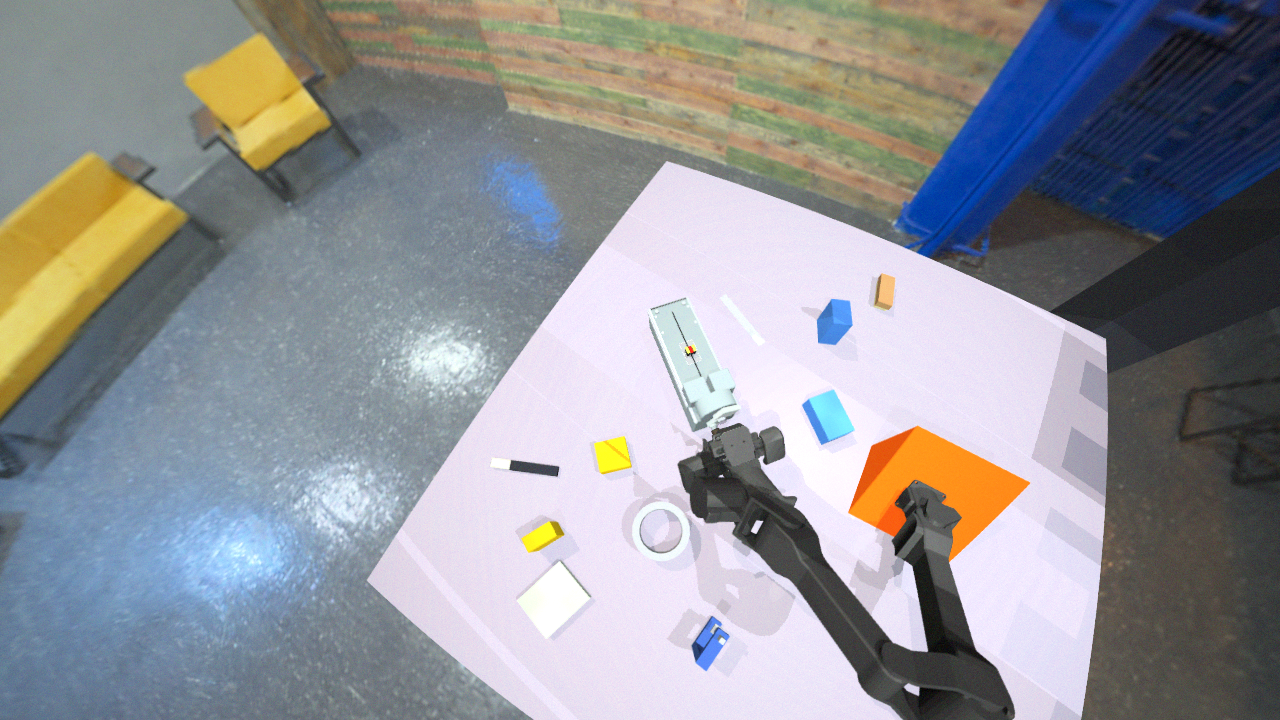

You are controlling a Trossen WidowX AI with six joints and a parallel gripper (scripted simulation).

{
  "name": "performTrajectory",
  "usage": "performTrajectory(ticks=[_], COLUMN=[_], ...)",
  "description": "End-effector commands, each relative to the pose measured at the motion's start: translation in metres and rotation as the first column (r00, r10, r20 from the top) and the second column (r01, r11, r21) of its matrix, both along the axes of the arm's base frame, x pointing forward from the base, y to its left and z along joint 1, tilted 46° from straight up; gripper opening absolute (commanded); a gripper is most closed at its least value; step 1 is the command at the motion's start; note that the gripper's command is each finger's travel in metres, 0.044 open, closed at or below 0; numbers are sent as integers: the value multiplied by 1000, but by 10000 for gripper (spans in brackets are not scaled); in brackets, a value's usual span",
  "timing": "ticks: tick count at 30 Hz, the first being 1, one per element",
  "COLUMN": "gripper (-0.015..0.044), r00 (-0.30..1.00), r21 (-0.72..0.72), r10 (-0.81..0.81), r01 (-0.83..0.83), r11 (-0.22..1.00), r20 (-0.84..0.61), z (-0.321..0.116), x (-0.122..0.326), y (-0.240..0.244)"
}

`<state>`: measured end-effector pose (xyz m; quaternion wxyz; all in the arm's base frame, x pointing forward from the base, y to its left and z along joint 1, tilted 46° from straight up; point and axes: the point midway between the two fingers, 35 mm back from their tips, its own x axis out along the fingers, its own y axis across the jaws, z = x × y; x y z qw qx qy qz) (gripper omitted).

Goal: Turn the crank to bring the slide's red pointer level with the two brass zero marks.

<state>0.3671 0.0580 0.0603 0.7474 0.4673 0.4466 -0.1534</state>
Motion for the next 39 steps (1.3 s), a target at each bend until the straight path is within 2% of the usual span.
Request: performTrajectory(ticks=[1, 6, 39], gripper=[125, 0, 0], r00=[1000, 1000, 1000], r21=[2, 2, 2], r10=[6, 6, 6], r01=[-6, -6, -6], r11=[1000, 1000, 1000], r20=[2, 2, 3], z=[0, 0, 12], x=[1, 1, 7], y=[0, 0, 2])
